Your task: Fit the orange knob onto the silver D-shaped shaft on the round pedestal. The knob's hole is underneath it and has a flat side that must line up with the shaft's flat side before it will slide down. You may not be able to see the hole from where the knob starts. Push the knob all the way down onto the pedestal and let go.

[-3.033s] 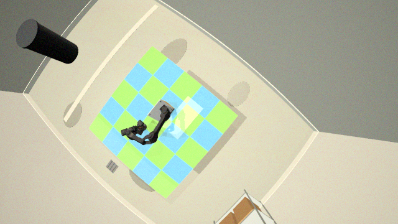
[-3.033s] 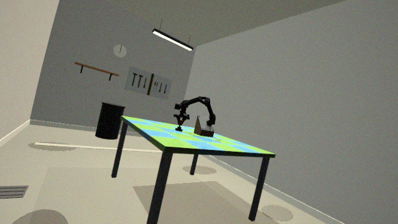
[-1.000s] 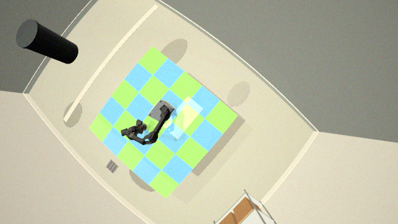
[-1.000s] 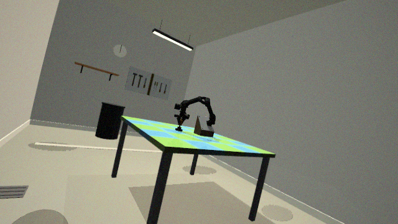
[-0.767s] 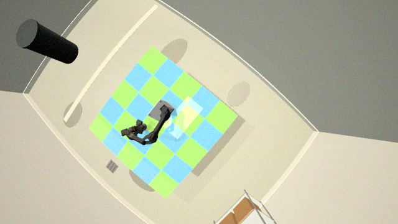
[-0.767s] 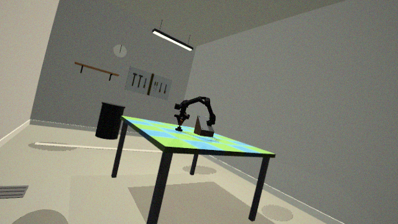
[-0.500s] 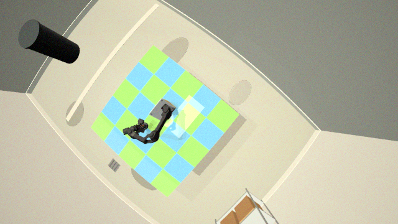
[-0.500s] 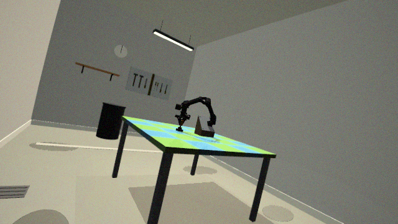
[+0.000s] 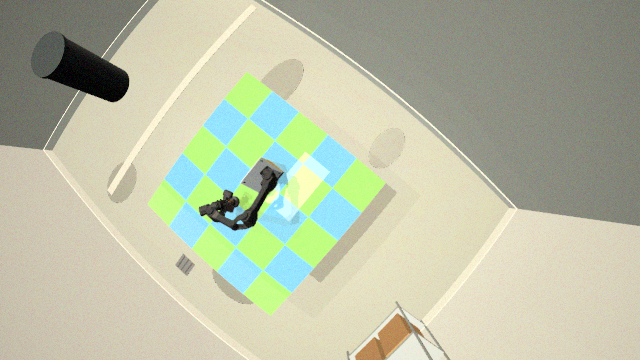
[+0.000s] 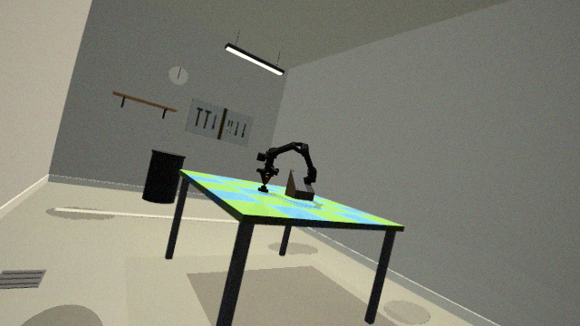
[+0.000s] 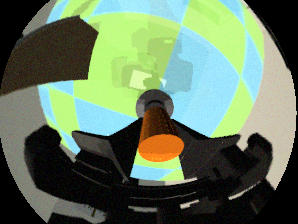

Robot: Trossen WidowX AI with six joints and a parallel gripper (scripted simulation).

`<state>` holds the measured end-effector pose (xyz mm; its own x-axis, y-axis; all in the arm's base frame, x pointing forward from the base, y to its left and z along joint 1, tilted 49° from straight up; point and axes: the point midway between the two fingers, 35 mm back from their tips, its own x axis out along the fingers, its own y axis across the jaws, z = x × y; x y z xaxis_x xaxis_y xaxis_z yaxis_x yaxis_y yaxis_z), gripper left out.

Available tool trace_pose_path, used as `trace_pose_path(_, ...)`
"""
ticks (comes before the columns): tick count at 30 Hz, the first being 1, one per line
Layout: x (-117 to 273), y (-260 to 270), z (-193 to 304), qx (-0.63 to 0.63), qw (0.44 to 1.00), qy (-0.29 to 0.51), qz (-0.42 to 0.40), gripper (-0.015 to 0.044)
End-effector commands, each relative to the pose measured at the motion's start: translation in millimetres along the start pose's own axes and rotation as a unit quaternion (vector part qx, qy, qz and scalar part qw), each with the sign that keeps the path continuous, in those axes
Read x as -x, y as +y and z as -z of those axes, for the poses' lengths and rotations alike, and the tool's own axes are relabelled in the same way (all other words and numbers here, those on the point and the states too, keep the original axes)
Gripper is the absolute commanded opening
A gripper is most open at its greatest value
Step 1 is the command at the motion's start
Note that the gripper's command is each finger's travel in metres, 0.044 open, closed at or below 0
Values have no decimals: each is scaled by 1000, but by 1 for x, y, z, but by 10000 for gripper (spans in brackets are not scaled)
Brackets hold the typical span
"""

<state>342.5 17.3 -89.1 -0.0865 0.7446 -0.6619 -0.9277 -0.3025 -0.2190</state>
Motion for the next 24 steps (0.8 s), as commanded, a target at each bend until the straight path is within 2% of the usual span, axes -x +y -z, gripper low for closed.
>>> trace_pose_path(1, 0, -1, 0, -2, 1000, -1, 2, 0)
trace_pose_path(24, -2, 0, -2, 7, 1000, -1, 2, 0)
